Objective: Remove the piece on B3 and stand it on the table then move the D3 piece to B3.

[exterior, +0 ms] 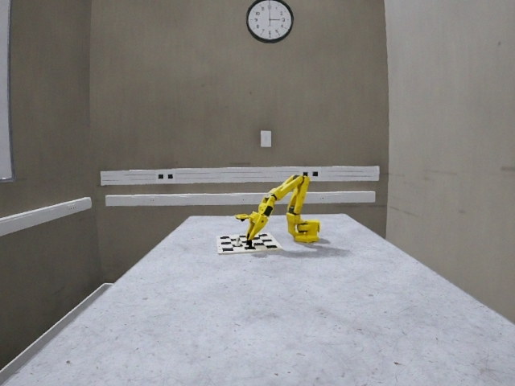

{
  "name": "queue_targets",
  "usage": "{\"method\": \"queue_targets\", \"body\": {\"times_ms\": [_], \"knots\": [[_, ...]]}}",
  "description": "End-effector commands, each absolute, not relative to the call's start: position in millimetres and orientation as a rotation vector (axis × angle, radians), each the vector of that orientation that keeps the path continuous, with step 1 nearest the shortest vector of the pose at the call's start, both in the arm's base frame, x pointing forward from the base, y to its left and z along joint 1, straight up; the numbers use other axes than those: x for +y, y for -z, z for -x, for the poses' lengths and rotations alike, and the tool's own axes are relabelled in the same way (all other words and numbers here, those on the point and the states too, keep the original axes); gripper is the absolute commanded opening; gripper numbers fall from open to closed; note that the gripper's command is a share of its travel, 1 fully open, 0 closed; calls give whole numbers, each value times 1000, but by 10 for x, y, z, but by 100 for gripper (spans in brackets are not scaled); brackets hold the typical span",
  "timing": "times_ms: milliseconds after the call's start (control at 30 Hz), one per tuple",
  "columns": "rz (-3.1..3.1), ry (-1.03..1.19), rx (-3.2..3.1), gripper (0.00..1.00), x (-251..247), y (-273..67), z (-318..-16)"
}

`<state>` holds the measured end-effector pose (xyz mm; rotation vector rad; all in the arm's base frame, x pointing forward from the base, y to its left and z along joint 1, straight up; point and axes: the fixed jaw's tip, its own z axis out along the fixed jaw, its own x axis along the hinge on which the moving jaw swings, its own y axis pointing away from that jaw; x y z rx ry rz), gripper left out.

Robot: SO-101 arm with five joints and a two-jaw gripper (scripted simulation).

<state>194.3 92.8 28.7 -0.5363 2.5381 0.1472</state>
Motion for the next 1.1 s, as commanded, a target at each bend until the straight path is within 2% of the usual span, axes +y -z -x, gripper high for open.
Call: {"method": "queue_targets", "body": {"times_ms": [0, 1067], "knots": [[537, -151, 2548, 10, 931, -275, -1911], [526, -148, 2550, 10, 912, -299, -1912]]}}
